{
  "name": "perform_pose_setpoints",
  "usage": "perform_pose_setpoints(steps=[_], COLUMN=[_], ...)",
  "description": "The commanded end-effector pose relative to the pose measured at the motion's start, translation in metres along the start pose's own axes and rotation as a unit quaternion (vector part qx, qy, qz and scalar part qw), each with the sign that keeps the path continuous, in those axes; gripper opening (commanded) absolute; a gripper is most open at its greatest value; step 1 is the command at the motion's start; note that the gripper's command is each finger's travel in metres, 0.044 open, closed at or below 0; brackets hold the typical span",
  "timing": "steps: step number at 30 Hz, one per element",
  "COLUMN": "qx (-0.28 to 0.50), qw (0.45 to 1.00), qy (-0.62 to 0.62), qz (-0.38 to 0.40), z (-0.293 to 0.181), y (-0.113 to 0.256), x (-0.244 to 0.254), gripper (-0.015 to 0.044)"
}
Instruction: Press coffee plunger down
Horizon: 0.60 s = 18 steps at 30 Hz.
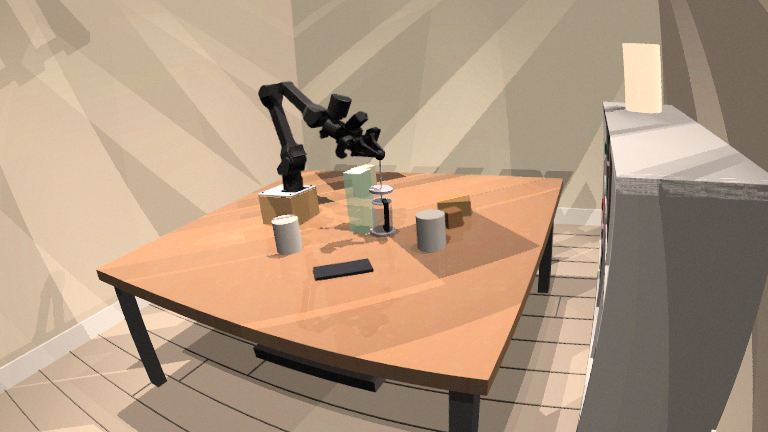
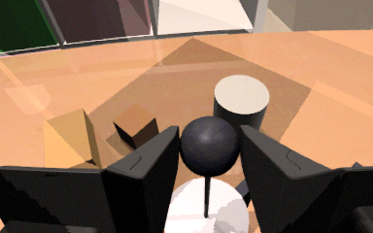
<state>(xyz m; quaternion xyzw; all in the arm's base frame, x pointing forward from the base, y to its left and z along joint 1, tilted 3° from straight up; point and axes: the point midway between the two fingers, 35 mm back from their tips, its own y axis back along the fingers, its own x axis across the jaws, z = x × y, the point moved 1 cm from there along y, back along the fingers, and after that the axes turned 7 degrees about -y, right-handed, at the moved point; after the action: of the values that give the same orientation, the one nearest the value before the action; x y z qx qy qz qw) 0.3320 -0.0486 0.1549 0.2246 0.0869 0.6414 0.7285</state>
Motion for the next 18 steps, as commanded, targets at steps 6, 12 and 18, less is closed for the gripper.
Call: perform_pose_setpoints(steps=[6, 12, 18], qx=[0.024, 0.024, 0.024], qw=[1.000, 1.000, 1.000], qy=[-0.005, -0.005, -0.005], qz=[-0.005, -0.005, -0.005], z=[-0.027, -0.035, -0.043], y=[-0.012, -0.018, -0.024], x=[-0.004, -0.005, -0.006], gripper=[0.0121, 0.0121, 0.0121])
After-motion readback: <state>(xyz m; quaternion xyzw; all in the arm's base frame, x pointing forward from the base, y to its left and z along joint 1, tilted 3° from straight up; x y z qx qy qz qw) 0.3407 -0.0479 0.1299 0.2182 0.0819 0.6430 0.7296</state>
